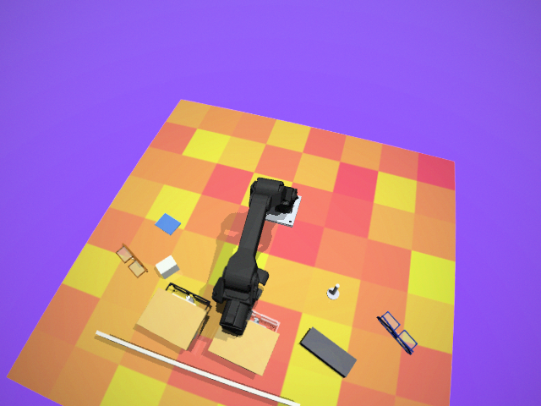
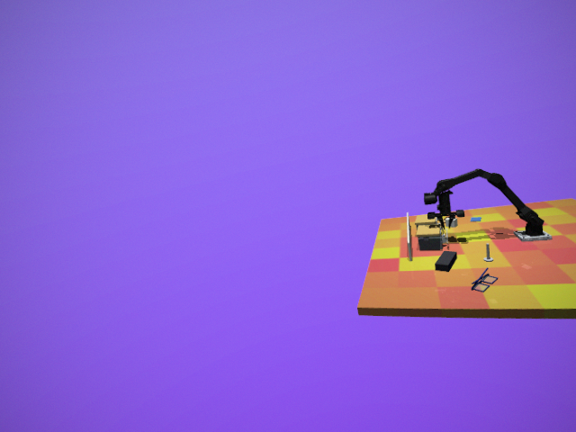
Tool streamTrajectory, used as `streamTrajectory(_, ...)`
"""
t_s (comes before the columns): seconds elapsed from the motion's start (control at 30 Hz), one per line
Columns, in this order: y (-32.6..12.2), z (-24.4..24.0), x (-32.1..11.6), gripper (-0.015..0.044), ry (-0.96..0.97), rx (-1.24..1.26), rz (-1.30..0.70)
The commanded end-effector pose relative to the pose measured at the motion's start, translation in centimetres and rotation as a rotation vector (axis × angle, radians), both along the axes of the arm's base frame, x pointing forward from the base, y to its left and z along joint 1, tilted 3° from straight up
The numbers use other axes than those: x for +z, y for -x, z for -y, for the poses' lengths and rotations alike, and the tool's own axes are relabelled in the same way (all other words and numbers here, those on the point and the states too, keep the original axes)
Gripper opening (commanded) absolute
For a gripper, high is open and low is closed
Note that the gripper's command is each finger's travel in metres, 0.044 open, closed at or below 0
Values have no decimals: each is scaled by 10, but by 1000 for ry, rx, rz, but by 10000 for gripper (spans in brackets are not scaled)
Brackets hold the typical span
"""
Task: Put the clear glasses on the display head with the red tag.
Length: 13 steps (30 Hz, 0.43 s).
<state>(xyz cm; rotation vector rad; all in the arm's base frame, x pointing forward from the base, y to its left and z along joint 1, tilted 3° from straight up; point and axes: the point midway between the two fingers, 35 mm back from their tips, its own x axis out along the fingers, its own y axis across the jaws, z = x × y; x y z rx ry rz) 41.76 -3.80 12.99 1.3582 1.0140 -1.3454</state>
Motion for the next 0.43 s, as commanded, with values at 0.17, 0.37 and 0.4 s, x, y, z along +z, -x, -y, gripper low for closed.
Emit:
streamTrajectory(0.17,34,-8,6,108,0,-4,-8)
streamTrajectory(0.37,49,-12,13,108,0,-4,-9)
streamTrajectory(0.4,53,-13,14,108,0,-4,-9)
